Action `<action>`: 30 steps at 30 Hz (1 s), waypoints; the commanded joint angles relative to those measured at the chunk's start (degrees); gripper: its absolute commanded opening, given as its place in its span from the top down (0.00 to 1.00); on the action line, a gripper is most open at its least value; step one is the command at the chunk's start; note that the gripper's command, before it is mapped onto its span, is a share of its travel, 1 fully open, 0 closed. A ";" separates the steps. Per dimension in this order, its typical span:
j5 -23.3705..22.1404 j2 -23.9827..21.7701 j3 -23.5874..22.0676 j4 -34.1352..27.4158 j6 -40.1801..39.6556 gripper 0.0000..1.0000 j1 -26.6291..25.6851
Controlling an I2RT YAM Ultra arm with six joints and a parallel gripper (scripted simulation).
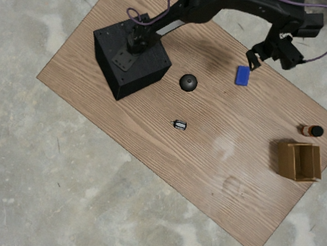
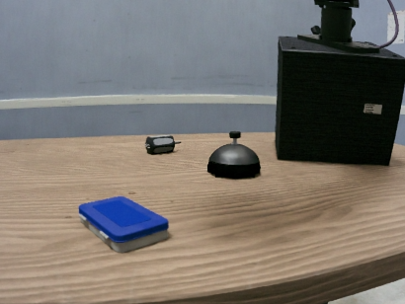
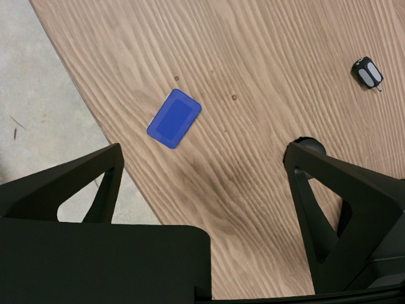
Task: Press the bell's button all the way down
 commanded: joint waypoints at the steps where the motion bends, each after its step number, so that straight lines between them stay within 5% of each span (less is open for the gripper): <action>1: 0.85 -1.16 0.75 0.01 0.15 0.00 -0.41; 17: 0.85 -1.16 0.75 0.01 0.15 0.00 -0.41; 24: -1.42 -2.14 -3.52 2.28 -3.29 0.00 -1.63; 30: -5.05 -4.42 -13.63 7.73 -14.45 0.00 -4.80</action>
